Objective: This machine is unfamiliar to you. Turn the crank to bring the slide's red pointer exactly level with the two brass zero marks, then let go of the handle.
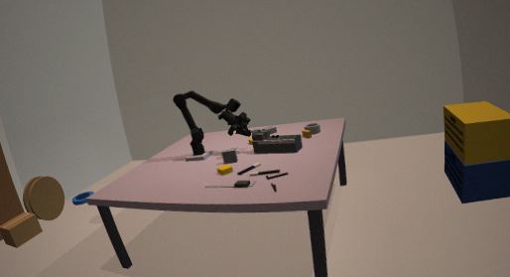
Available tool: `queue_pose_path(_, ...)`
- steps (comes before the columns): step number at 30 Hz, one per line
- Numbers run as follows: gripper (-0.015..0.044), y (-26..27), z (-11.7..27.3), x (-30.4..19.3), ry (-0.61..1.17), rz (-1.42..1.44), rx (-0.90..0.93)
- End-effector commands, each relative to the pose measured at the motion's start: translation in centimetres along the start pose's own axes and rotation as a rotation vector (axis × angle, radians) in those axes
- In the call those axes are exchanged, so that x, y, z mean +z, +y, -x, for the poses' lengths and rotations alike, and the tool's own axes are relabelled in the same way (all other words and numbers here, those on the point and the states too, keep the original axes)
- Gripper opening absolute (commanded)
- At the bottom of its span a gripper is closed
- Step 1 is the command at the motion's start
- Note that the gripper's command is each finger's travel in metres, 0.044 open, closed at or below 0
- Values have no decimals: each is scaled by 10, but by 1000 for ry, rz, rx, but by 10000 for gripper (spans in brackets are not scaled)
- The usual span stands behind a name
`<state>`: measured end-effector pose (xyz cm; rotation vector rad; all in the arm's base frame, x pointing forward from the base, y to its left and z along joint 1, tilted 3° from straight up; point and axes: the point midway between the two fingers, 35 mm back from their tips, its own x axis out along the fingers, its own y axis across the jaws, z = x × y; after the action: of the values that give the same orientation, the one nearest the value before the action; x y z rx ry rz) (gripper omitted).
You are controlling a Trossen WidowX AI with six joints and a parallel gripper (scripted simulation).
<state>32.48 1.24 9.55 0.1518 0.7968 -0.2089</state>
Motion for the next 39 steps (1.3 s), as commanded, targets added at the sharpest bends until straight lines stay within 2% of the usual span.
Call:
queue_pose_path(1,0,-9,-1,-1,0,-7,-27)
queue_pose_path(39,0,-18,-7,-7,0,-6,-28)
